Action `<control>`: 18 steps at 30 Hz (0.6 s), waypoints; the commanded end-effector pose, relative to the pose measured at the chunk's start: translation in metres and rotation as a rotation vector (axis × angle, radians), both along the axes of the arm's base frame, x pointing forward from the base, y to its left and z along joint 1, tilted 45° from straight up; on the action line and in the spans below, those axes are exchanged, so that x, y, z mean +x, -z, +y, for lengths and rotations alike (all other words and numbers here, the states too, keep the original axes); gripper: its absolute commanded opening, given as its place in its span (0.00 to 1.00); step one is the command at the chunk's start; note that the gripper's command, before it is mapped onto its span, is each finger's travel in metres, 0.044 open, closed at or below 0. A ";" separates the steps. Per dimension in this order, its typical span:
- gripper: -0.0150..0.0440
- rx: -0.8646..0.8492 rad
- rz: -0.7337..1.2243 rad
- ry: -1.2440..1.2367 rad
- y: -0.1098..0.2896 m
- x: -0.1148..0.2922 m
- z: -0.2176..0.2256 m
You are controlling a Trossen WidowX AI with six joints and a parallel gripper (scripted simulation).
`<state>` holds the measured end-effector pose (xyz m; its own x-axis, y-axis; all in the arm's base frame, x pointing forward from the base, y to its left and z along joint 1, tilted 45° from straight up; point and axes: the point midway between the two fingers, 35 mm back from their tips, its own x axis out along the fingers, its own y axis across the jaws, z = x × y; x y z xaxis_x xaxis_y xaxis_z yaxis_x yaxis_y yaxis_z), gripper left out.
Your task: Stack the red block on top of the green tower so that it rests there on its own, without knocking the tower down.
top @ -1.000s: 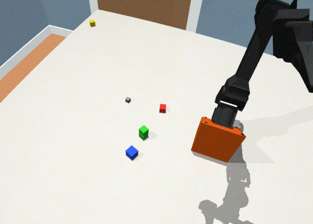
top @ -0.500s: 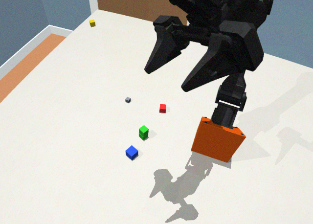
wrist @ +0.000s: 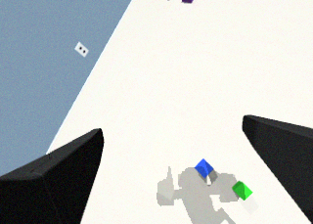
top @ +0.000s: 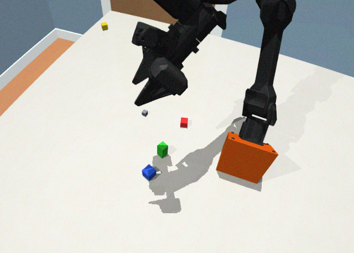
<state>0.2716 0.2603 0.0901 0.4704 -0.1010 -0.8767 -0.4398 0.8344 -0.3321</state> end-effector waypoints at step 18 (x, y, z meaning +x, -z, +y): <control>1.00 -0.409 0.161 0.349 0.033 0.005 -0.232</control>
